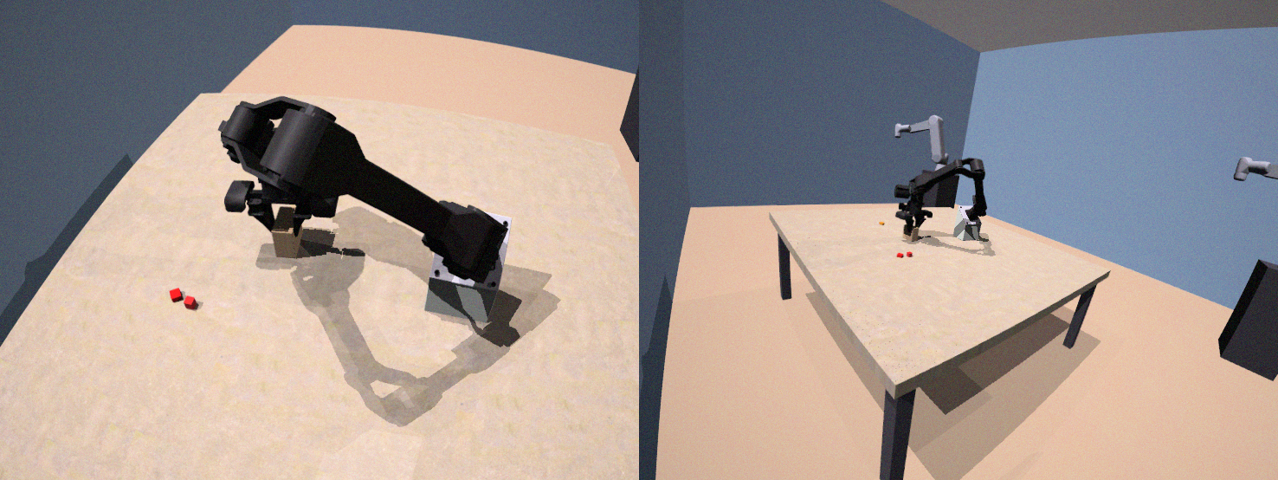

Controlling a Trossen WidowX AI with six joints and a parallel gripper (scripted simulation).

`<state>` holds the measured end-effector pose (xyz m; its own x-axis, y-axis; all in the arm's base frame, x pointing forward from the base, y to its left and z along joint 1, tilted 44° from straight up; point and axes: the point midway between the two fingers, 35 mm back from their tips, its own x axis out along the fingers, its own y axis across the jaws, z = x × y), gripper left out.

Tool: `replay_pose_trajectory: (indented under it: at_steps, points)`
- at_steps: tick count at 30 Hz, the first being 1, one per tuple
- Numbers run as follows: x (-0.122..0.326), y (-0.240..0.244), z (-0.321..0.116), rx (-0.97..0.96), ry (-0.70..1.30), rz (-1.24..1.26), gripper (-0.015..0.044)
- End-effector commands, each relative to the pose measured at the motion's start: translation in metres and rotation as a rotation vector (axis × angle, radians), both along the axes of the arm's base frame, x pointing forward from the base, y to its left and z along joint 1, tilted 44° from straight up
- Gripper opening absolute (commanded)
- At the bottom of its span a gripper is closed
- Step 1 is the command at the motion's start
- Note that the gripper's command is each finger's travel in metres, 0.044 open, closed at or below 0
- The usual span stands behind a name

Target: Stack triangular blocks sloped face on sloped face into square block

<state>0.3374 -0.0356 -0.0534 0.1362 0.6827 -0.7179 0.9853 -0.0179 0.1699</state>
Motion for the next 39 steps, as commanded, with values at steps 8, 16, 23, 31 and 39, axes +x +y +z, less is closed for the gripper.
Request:
replay_pose_trajectory:
  at_steps: [8,16,23,31,39]
  points:
    - [0.000,0.000,0.000,0.000,0.000,0.000,0.0157]
    - [0.000,0.000,0.000,0.000,0.000,0.000,0.0368]
    - [0.000,0.000,0.000,0.000,0.000,0.000,0.0440]
    - [0.000,-0.017,0.014,-0.004,0.001,-0.001,0.0440]
    - [-0.015,-0.076,0.079,-0.005,0.002,0.000,0.0440]
